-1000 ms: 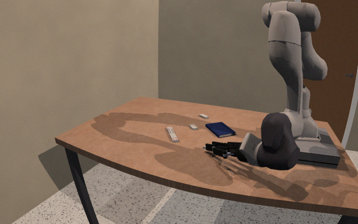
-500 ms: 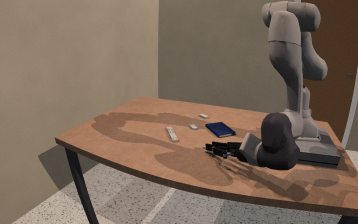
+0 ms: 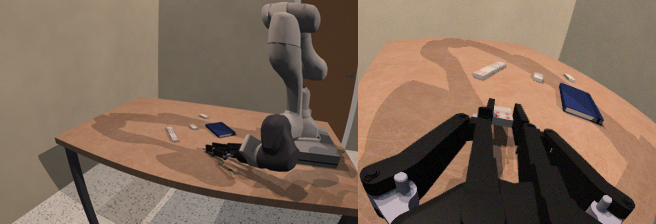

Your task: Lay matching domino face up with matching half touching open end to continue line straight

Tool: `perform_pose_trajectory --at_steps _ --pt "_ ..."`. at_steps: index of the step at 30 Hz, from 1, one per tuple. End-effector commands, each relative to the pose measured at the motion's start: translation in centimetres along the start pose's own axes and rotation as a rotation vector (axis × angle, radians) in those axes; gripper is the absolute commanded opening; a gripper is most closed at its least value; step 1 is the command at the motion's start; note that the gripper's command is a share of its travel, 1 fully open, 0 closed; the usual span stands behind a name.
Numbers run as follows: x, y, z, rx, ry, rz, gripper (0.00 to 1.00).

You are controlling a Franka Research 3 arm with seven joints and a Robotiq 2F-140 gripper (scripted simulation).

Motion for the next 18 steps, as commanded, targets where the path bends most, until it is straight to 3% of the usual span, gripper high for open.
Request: perform_pose_trajectory --at_steps 1,18 --pt "-0.03 -0.06 0.08 0.000 0.003 0.008 0.22" --pt "-0.65 -0.01 0.26 0.000 0.003 0.008 0.22"
Point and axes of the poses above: the point where the finger pads meet when closed, its own z axis out along the fingers, its own y axis across the jaws, x = y × z, the point moved 6 cm from there along -z, back along the fingers, and after that the axes turned 5 degrees about z, right-handed, at the moved point
